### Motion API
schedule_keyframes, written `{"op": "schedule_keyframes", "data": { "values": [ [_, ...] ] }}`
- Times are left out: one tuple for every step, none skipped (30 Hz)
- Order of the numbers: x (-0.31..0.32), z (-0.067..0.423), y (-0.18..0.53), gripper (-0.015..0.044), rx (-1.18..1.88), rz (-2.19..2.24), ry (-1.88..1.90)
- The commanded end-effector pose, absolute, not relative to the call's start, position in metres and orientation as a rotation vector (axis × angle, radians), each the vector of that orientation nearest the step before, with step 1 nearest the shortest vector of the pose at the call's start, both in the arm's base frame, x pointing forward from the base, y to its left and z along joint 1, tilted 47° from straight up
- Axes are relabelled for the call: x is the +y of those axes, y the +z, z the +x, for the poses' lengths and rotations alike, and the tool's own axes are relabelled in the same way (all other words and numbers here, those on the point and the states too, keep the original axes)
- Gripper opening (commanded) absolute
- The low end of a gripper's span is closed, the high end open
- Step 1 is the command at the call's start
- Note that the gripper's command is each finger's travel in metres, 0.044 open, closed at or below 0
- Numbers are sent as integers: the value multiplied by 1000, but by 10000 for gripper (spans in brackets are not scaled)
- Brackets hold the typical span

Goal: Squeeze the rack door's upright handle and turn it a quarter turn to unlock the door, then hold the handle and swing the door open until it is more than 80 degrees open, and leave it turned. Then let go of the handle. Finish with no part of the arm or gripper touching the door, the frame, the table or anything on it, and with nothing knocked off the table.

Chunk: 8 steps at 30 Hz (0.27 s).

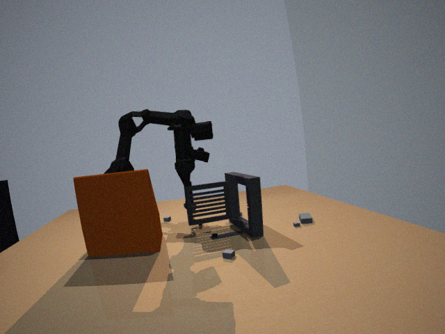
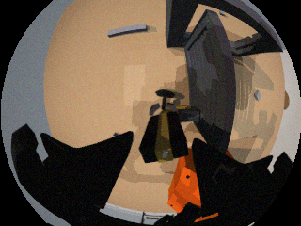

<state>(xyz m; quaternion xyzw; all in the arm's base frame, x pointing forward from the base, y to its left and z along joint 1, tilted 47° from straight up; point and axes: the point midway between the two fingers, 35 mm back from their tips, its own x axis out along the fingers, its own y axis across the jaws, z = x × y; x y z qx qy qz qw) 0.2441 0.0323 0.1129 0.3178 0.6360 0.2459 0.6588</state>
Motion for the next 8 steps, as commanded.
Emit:
{"op": "schedule_keyframes", "data": {
  "values": [
    [26, 245, 117, 288, 1436, 712, 556],
    [25, 245, 118, 288, 1436, 712, 556],
    [24, 245, 119, 288, 1436, 712, 556],
    [23, 245, 120, 288, 1436, 712, 556],
    [21, 245, 121, 288, 1436, 712, 556],
    [20, 244, 122, 288, 1436, 711, 556],
    [19, 244, 123, 288, 1436, 711, 556],
    [18, 244, 124, 288, 1436, 711, 556]
  ]
}}
